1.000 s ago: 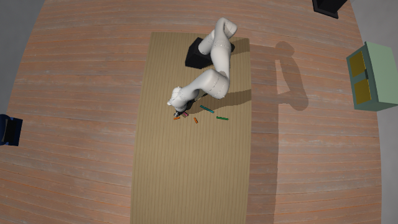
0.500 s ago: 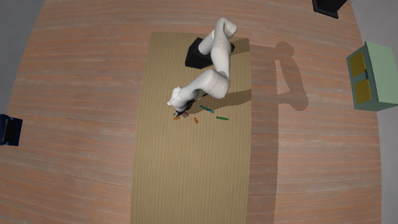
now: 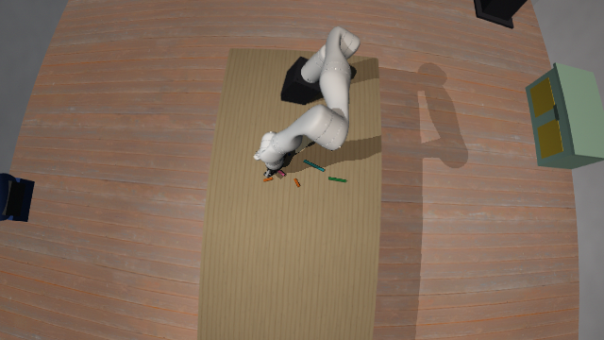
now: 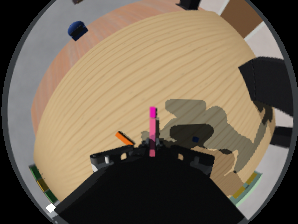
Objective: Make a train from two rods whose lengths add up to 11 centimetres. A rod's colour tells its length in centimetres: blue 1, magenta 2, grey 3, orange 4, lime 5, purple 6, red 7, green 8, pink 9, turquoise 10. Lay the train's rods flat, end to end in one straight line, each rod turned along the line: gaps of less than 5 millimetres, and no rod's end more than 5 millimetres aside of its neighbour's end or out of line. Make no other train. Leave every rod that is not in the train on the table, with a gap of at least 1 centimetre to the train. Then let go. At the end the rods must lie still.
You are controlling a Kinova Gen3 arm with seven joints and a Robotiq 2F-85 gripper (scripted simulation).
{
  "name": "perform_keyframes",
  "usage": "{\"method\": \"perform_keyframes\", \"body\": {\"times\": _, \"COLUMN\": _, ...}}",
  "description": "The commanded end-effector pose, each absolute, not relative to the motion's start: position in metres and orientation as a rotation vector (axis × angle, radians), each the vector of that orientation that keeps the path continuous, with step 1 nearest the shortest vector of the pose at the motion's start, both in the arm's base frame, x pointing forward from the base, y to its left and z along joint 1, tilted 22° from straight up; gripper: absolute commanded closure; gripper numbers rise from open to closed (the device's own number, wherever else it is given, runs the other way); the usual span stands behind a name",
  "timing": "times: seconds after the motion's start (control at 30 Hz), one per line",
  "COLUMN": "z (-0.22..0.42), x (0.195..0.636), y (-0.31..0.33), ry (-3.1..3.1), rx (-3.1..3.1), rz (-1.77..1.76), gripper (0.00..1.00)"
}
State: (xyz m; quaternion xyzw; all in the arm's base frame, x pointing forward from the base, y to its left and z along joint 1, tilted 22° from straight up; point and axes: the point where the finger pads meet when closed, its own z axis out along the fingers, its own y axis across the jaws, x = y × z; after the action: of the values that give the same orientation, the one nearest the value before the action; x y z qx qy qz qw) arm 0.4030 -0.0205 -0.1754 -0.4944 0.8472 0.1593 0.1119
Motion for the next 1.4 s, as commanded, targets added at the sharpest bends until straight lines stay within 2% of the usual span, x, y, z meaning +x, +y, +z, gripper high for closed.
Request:
{"method": "perform_keyframes", "body": {"times": 0.0, "z": -0.1758, "x": 0.4030, "y": -0.0231, "ry": 2.490, "rx": -1.450, "rz": 0.457, "gripper": 0.95}}
{"method": "perform_keyframes", "body": {"times": 1.37, "z": -0.1857, "x": 0.4033, "y": -0.0191, "ry": 2.490, "rx": -1.450, "rz": 0.458, "gripper": 0.95}}
